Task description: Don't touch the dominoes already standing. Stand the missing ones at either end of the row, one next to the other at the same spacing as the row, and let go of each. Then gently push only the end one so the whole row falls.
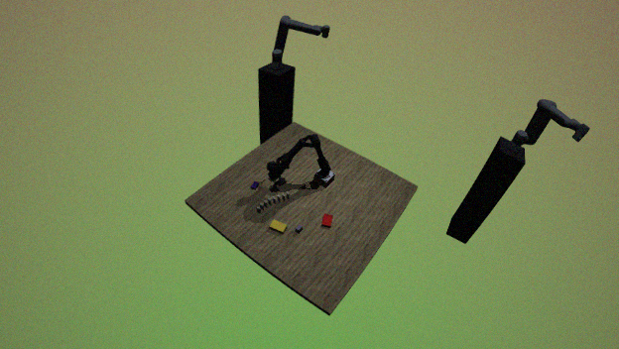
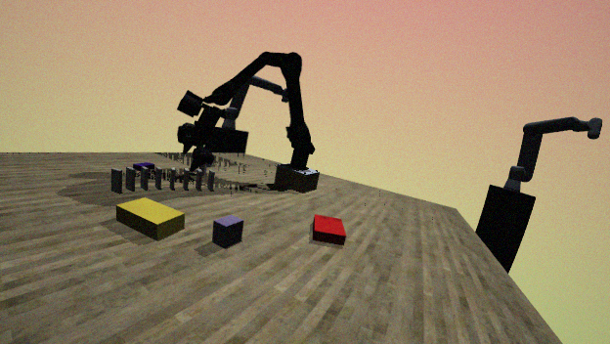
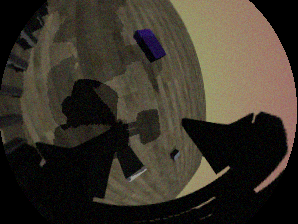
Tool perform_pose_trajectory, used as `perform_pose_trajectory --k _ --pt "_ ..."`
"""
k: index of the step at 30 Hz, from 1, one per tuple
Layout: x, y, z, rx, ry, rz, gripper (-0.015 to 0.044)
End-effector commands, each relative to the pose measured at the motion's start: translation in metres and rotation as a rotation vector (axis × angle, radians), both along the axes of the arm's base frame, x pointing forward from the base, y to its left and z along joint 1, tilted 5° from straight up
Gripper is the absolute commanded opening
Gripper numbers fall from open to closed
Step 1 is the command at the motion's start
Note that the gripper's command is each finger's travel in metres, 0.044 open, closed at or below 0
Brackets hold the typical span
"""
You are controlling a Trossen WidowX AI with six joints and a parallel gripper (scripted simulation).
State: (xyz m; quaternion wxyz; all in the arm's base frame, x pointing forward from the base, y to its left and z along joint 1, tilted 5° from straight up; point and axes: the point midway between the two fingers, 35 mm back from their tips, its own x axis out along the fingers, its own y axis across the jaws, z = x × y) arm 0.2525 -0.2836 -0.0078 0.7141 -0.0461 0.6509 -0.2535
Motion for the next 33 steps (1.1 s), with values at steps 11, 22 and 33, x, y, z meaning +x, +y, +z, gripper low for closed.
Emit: perform_pose_trajectory --k 11,22,33 --pt "-0.036 0.029 0.077 0.470 0.027 0.284 0.0440" --pt "-0.032 0.031 0.028 0.470 0.027 0.284 0.0440" --pt "-0.033 0.033 0.006 0.470 0.027 0.284 0.0440"
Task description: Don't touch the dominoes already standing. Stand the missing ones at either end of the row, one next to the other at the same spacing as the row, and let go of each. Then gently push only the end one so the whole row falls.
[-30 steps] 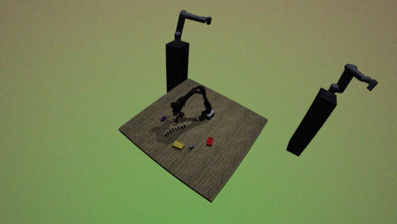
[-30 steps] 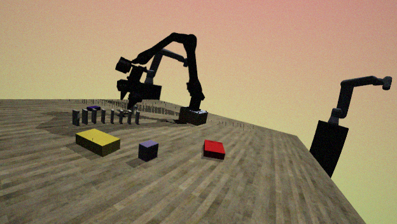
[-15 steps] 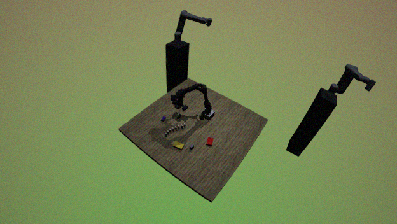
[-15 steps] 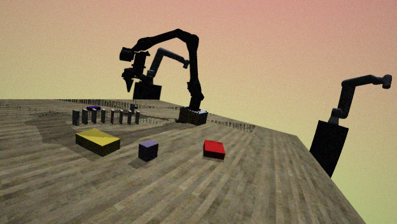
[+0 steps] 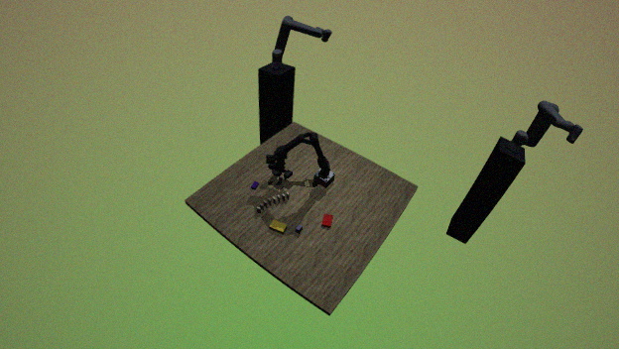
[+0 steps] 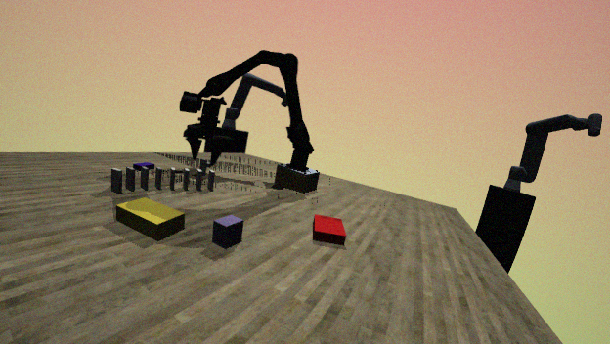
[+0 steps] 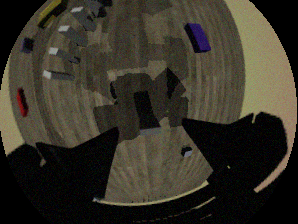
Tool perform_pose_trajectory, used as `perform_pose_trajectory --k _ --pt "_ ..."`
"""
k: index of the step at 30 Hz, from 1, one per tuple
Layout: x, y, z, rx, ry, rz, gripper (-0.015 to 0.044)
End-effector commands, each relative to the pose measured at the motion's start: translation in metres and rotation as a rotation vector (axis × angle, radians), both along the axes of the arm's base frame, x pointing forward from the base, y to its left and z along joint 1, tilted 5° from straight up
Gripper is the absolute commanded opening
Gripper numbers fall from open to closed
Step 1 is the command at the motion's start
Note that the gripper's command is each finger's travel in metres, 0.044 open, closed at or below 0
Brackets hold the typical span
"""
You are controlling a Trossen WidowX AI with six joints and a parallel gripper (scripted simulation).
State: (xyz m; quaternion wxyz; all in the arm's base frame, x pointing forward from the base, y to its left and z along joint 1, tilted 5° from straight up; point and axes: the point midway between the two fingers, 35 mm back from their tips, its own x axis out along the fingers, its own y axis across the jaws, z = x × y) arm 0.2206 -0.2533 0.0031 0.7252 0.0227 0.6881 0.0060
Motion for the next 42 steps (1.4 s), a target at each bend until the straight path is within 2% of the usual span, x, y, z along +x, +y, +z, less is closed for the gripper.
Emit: perform_pose_trajectory --k 1,7,20,30,32,38,42 --pt "-0.001 0.003 -0.007 0.009 0.001 -0.003 0.0440" --pt "-0.001 0.003 -0.014 0.009 0.001 -0.003 0.0440" --pt "-0.001 0.003 -0.014 0.009 0.001 -0.003 0.0107" --pt "0.000 0.003 -0.012 0.009 0.001 -0.003 0.0107" --pt "0.001 -0.002 0.009 0.007 0.001 -0.003 0.0107" --pt "-0.005 -0.006 0.110 0.003 0.003 0.000 0.0107" --pt "-0.007 -0.005 0.121 0.003 0.003 0.001 0.0107"
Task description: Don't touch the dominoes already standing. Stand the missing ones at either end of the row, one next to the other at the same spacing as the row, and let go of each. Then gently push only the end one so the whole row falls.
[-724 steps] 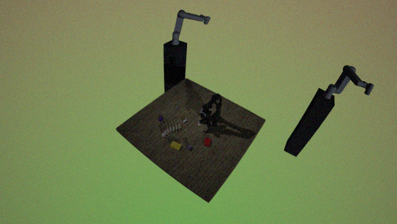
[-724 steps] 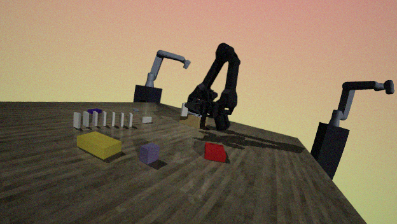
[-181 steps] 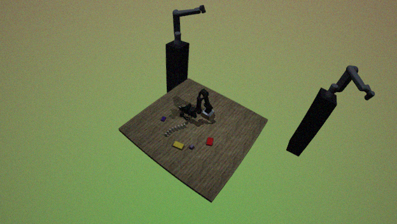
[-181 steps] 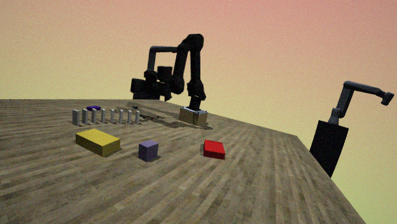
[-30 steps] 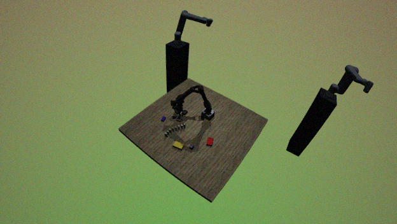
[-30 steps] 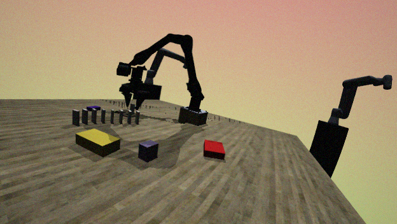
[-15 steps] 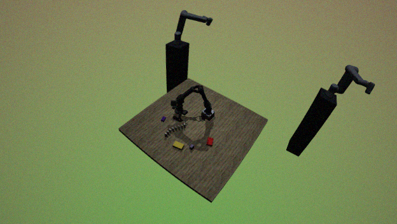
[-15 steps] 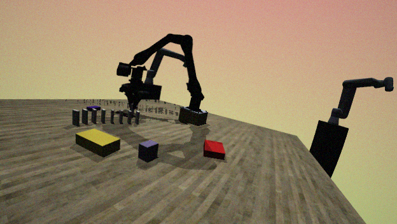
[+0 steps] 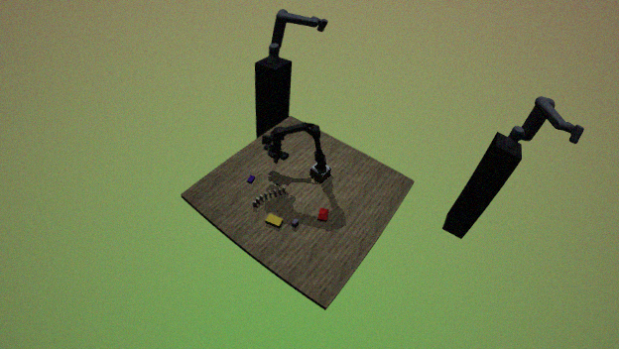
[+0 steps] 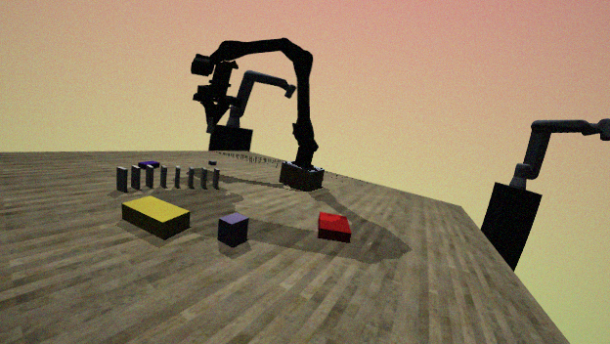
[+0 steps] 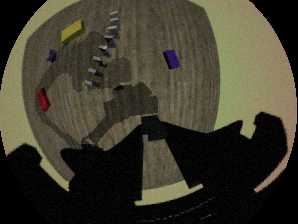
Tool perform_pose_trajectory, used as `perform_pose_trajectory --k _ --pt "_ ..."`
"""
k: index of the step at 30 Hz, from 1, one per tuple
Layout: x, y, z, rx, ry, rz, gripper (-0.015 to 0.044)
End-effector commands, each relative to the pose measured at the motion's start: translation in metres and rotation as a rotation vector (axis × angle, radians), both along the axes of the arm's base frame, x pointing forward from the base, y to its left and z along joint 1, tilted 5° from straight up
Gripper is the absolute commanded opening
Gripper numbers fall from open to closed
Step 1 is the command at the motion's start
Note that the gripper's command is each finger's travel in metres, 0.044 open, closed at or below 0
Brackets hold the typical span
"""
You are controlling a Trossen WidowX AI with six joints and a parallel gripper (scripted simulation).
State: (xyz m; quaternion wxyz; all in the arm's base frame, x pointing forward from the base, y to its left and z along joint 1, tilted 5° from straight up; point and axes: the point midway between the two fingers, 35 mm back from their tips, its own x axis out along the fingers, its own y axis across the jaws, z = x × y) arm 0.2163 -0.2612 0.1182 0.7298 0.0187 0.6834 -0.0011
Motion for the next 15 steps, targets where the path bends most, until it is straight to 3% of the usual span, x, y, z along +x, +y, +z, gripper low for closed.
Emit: perform_pose_trajectory --k 1,5,15 --pt "-0.003 0.003 0.006 0.019 0.016 0.006 0.0107" --pt "0.003 0.011 0.006 0.021 0.014 -0.019 0.0107" --pt "0.062 0.145 0.017 0.064 0.021 -0.425 0.0107"
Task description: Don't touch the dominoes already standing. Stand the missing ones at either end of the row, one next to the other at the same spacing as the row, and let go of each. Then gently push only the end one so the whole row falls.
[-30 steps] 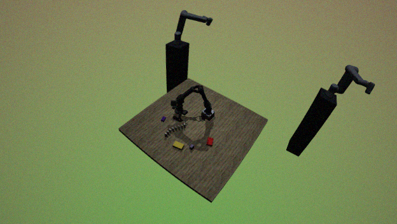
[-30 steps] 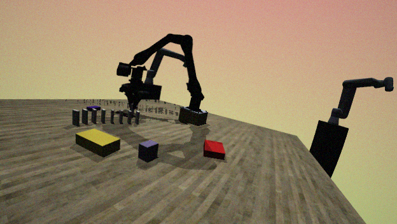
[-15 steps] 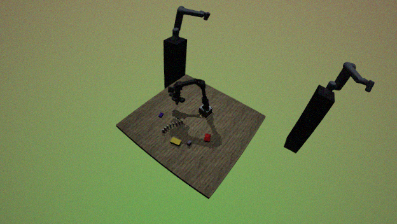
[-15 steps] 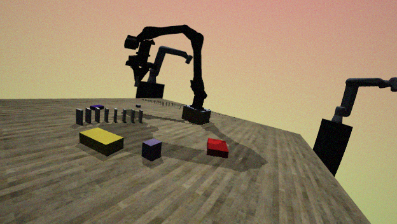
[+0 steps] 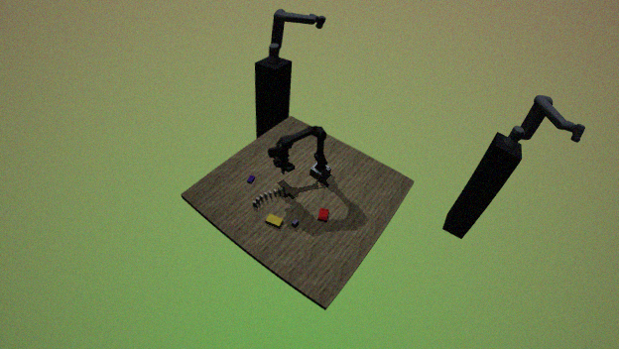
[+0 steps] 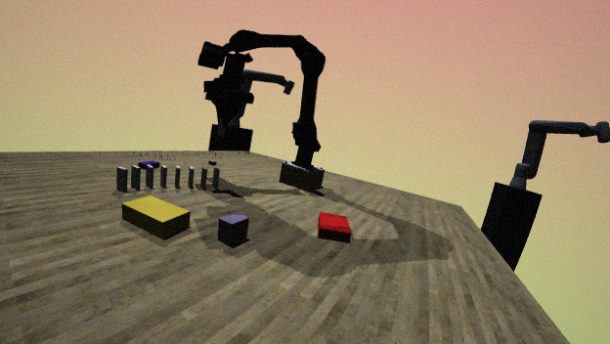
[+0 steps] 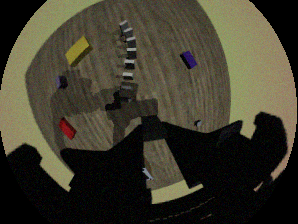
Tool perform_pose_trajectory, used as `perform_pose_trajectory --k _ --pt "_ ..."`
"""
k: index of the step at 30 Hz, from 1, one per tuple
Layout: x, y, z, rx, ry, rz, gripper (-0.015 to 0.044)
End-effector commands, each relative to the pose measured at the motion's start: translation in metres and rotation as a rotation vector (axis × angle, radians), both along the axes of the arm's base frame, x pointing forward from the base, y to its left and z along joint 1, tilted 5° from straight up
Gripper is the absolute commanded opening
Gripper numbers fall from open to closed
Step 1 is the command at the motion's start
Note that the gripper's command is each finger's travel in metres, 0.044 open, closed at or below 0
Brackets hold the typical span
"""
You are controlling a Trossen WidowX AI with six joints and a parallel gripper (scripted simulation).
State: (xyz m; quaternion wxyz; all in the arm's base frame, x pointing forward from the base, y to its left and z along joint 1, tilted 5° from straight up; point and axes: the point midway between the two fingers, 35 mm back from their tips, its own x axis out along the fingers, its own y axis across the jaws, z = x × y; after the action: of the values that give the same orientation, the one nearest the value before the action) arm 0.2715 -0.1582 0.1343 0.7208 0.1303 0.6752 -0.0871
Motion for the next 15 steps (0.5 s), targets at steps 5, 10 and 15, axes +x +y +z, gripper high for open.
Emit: perform_pose_trajectory --k 5,10,15 --pt "0.010 0.061 0.002 0.026 0.025 -0.208 0.0107" --pt "0.010 0.061 0.002 0.026 0.025 -0.208 0.0107" --pt "0.015 0.061 -0.017 0.026 0.025 -0.208 0.0107"
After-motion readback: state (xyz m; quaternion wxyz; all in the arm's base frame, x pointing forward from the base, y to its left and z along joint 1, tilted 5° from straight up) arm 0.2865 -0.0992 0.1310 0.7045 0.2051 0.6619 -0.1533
